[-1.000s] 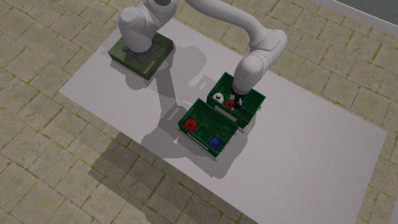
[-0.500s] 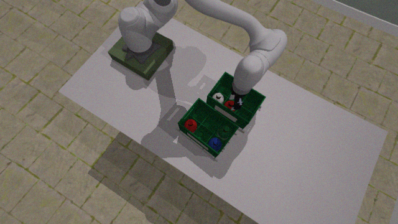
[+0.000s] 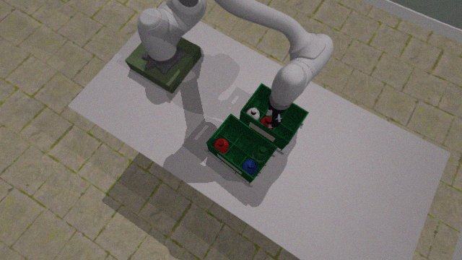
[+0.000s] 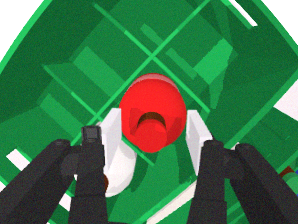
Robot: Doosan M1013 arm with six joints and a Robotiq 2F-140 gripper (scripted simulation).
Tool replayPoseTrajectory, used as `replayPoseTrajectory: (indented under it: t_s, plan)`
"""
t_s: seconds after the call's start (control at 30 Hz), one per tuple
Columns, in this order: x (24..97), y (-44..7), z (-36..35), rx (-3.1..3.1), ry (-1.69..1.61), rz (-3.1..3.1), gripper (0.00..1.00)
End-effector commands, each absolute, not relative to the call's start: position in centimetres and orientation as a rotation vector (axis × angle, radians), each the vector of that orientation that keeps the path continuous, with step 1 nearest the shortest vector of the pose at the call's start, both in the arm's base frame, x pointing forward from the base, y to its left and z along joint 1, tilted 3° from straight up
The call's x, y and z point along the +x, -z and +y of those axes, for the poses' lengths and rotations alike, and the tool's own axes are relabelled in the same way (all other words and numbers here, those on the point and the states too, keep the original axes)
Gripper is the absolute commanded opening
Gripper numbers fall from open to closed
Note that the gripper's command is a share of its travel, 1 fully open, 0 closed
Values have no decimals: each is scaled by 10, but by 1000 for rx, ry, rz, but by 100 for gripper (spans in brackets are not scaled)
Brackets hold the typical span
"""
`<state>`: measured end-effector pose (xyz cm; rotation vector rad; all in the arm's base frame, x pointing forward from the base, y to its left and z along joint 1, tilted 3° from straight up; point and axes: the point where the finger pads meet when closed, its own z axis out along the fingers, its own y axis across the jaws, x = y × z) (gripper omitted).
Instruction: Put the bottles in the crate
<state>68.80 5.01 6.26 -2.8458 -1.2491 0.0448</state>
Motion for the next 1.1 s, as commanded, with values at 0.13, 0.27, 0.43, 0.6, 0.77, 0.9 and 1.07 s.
replayPoseTrajectory:
  t_s: [0.13, 0.27, 0.43, 0.6, 0.77, 0.9, 1.07]
  plan:
    - [687, -72, 53, -2842, -47, -1245, 38]
    - [687, -83, 53, -2842, -47, -1245, 38]
    - [688, -91, 53, -2842, -47, -1245, 38]
    - [688, -104, 52, -2842, -47, -1245, 38]
    - [689, -118, 52, -2842, -47, -1245, 38]
    - [689, -126, 52, -2842, -47, -1245, 38]
    - [690, -136, 52, -2842, -47, -1245, 38]
